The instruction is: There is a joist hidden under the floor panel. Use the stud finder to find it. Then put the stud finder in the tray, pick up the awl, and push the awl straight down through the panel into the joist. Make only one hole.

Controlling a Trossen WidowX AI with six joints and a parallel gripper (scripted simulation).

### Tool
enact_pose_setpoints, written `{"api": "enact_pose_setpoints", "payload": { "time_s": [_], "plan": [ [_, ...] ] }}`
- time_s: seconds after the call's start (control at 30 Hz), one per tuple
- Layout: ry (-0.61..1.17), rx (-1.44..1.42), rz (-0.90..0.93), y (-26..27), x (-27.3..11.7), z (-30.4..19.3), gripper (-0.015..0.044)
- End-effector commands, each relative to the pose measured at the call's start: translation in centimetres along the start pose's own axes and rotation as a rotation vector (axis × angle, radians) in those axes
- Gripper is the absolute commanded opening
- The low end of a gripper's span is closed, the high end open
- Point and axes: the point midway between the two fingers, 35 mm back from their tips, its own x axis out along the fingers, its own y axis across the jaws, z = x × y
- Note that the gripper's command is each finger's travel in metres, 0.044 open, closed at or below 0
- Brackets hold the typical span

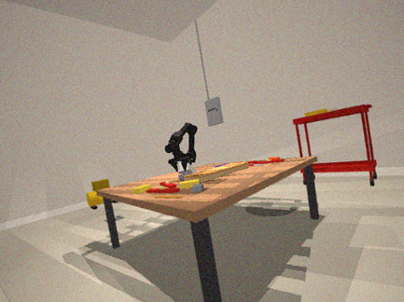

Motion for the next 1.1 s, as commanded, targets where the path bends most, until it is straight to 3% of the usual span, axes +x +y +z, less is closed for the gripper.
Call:
{"api": "enact_pose_setpoints", "payload": {
  "time_s": [0.0, 0.73, 1.07],
  "plan": [
    [-0.006, 0.002, -0.001, 0.0, 0.9, 0.0, 0.044],
    [-0.008, 0.001, -0.001, 0.0, 4.2, -0.2, 0.044],
    [-0.008, 0.001, -0.001, 0.0, 4.2, -0.2, 0.0373]
  ]
}}
